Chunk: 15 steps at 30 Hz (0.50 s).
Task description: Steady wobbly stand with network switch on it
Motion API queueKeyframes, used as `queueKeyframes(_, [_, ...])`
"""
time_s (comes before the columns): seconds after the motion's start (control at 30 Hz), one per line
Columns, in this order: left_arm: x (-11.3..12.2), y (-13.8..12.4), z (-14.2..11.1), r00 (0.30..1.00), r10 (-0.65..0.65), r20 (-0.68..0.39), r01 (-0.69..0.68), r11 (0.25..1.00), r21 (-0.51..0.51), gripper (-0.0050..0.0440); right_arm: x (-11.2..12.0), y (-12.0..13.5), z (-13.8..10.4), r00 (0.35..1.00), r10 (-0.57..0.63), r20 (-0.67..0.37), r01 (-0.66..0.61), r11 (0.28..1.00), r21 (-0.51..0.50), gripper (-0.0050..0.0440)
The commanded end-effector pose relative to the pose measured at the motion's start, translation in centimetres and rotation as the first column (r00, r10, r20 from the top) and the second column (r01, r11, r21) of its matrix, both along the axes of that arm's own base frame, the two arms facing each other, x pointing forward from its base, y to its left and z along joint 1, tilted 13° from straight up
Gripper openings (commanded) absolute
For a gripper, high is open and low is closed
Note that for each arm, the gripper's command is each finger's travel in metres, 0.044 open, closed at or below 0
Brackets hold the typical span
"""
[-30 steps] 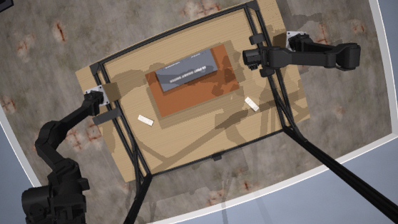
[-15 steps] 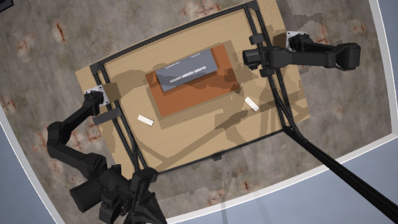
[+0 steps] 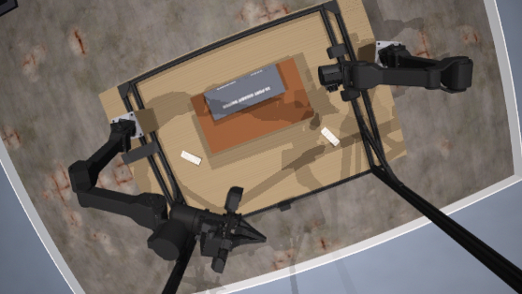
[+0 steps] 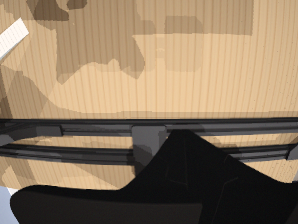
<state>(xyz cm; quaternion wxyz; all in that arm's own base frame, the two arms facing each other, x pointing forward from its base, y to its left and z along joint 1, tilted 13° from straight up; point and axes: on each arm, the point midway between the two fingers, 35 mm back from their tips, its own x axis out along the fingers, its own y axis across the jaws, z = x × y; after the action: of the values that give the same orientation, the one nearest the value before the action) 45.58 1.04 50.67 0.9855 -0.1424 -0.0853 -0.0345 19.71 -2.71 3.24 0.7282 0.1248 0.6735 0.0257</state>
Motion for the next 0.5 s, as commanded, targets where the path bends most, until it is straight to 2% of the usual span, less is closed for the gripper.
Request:
queueKeyframes(0.0, [0.1, -0.1, -0.3, 1.0, -0.007, -0.01, 0.007, 1.0, -0.004, 0.0, 0.0, 0.0, 0.0, 1.0, 0.0, 0.0, 0.0, 1.0, 0.0, 0.0])
queueKeyframes(0.03, [0.4, -0.1, -1.1, 0.999, -0.005, -0.036, 0.004, 1.0, -0.007, 0.0, 0.0, 0.0, 0.0, 1.0, 0.0, 0.0, 0.0, 1.0, 0.0, 0.0])
queueKeyframes(0.17, [2.1, -0.5, -7.0, 0.977, -0.029, -0.213, 0.02, 0.999, -0.045, 0.0, 0.0, 0.0, 0.0, 1.0, 0.0, 0.0, 0.0, 1.0, 0.0, 0.0])
queueKeyframes(0.37, [3.0, -1.2, -15.8, 0.884, -0.068, -0.463, 0.021, 0.994, -0.105, 0.0, 0.0, 0.0, 0.0, 1.0, 0.0, 0.0, 0.0, 1.0, 0.0, 0.0])
queueKeyframes(0.47, [3.0, -1.2, -15.8, 0.884, -0.068, -0.463, 0.021, 0.994, -0.105, 0.0, 0.0, 0.0, 0.0, 1.0, 0.0, 0.0, 0.0, 1.0, 0.0, 0.0])
